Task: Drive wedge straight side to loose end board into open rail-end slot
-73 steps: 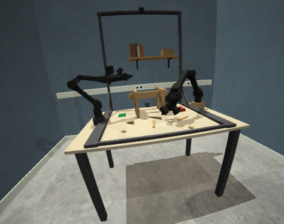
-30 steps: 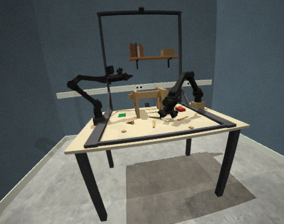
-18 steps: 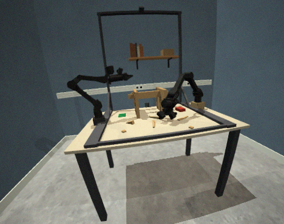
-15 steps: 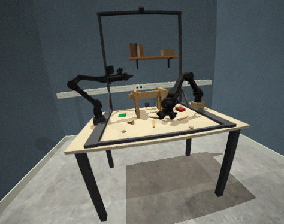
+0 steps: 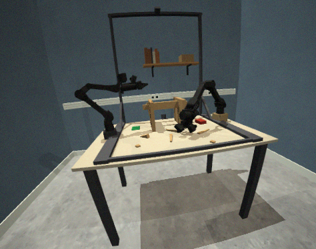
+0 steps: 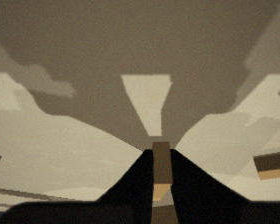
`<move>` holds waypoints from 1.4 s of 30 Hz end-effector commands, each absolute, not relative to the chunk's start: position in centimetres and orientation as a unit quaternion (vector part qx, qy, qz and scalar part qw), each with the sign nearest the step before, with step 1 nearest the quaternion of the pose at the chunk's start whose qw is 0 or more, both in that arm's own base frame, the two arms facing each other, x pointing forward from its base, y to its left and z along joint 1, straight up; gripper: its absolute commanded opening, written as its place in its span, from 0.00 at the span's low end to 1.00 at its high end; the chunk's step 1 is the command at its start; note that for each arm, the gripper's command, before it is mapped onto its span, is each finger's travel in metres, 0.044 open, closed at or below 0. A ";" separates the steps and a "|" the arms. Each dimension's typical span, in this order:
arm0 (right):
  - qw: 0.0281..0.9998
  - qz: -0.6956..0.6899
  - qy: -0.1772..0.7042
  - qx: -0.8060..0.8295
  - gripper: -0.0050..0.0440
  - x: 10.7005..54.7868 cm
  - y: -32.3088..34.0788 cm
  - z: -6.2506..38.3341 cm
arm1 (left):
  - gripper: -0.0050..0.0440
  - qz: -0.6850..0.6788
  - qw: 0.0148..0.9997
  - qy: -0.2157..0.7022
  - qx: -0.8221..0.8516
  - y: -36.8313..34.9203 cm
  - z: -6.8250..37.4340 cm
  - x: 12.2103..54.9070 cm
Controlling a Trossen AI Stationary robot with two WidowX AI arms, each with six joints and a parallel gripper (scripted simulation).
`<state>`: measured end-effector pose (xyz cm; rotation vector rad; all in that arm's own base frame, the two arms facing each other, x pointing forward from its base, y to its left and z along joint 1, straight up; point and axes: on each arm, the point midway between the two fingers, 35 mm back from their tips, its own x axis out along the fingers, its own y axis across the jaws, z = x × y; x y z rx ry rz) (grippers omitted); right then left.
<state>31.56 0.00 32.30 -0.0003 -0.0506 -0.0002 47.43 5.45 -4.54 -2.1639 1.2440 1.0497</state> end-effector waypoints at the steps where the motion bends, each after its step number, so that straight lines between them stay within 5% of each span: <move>1: 0.999 0.001 -0.037 0.002 0.48 31.5 0.0 33.5 | 0.12 0.375 0.219 0.445 -0.783 5.6 -4.0 47.8; 42: 0.999 0.001 -0.037 0.002 0.48 31.5 0.0 33.5 | 0.12 0.365 0.230 0.442 -0.786 5.9 2.7 48.0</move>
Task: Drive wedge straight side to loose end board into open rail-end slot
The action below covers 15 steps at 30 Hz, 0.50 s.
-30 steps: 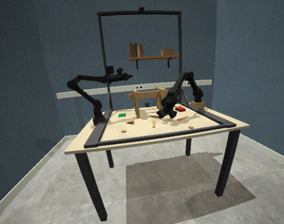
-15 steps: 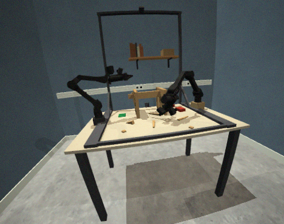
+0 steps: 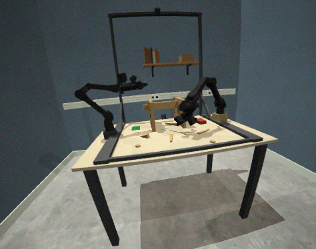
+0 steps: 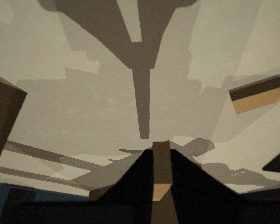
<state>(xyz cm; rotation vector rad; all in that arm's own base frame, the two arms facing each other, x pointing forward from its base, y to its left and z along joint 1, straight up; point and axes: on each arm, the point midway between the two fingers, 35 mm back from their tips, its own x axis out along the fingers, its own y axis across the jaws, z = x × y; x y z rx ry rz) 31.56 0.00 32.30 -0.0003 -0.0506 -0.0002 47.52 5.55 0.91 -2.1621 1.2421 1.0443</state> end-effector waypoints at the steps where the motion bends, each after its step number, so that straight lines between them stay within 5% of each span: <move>1: 0.999 0.001 -0.037 0.002 0.48 31.5 0.0 33.5 | 0.12 0.361 0.234 0.441 -0.788 5.9 3.4 48.1; 15: 0.999 0.001 -0.037 0.002 0.48 31.5 0.0 33.5 | 0.12 0.377 0.324 0.424 -0.757 7.8 6.3 45.0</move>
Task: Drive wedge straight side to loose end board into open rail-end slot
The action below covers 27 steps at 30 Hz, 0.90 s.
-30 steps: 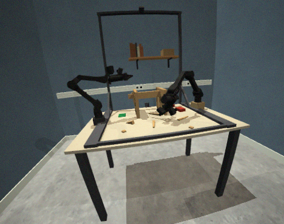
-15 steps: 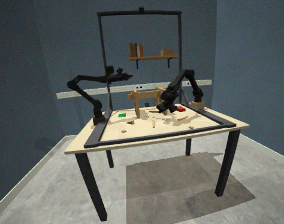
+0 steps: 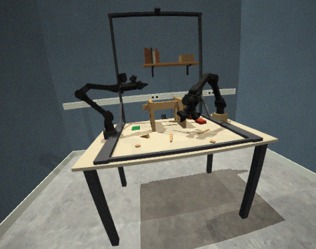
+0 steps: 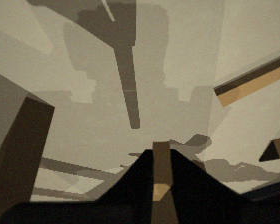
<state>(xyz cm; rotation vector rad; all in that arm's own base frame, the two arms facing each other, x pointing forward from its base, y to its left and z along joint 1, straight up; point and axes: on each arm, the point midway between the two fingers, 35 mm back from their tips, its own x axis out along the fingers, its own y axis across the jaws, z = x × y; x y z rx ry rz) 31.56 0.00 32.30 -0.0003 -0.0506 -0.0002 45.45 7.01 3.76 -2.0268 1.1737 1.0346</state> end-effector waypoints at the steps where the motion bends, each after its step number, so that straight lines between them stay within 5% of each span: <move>1: 0.999 0.001 -0.037 0.002 0.48 31.5 0.0 33.5 | 0.12 0.377 0.324 0.424 -0.757 7.8 6.3 45.0; 14: 0.999 0.001 -0.037 0.002 0.48 31.5 0.0 33.5 | 0.12 0.414 0.515 0.388 -0.642 11.6 12.1 37.0; 27: 0.999 0.001 -0.037 0.002 0.48 31.5 0.0 33.5 | 0.12 0.301 0.711 0.386 -0.505 11.6 21.0 35.7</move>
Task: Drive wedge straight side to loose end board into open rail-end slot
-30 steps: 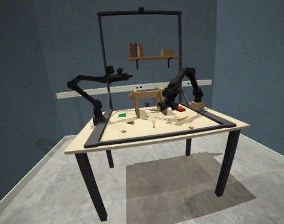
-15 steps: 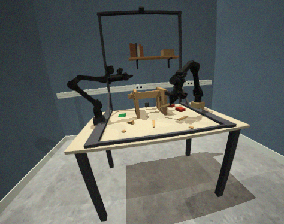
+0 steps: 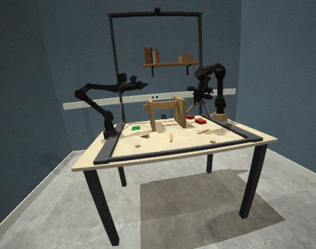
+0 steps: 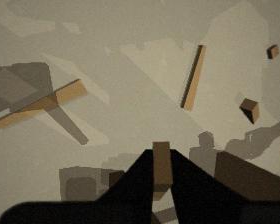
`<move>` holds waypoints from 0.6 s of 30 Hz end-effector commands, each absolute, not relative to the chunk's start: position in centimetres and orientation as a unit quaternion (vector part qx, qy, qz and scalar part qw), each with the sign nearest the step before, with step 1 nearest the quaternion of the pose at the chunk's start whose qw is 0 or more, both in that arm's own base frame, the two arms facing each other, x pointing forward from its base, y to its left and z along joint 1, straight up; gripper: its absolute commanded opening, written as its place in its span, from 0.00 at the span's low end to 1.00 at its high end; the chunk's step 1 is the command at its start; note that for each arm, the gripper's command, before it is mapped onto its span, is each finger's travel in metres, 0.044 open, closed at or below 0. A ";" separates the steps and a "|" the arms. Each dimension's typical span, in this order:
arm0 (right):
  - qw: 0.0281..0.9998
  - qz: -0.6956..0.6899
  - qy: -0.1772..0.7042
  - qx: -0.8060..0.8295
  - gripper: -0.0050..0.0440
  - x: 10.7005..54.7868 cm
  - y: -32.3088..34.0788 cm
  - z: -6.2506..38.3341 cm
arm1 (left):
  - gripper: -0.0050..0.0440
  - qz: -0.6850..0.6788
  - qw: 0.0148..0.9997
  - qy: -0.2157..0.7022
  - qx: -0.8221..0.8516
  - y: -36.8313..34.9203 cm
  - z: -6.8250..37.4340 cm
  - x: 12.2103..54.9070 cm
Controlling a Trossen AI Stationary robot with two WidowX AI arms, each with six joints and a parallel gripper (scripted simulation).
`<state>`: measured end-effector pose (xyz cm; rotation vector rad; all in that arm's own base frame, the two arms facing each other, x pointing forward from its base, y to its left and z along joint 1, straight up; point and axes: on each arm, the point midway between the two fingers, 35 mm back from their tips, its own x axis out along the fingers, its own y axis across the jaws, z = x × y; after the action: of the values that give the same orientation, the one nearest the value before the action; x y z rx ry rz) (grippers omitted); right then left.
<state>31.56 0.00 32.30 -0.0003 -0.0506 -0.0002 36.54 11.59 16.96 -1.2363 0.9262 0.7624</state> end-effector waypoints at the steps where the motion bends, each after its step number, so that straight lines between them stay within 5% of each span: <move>1: 0.999 0.001 -0.037 0.002 0.48 31.5 0.0 33.5 | 0.12 0.292 0.726 0.387 -0.488 11.5 21.8 35.3; 9: 0.999 0.001 -0.037 0.002 0.48 31.5 0.0 33.5 | 0.12 0.252 0.797 0.386 -0.390 11.3 24.7 33.2; 18: 0.999 0.001 -0.037 0.002 0.48 31.5 0.0 33.5 | 0.12 0.094 0.894 0.384 -0.210 2.3 29.8 32.2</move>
<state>31.56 0.00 32.30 -0.0003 -0.0506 -0.0002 32.95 4.44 27.59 -0.5445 0.8367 0.2803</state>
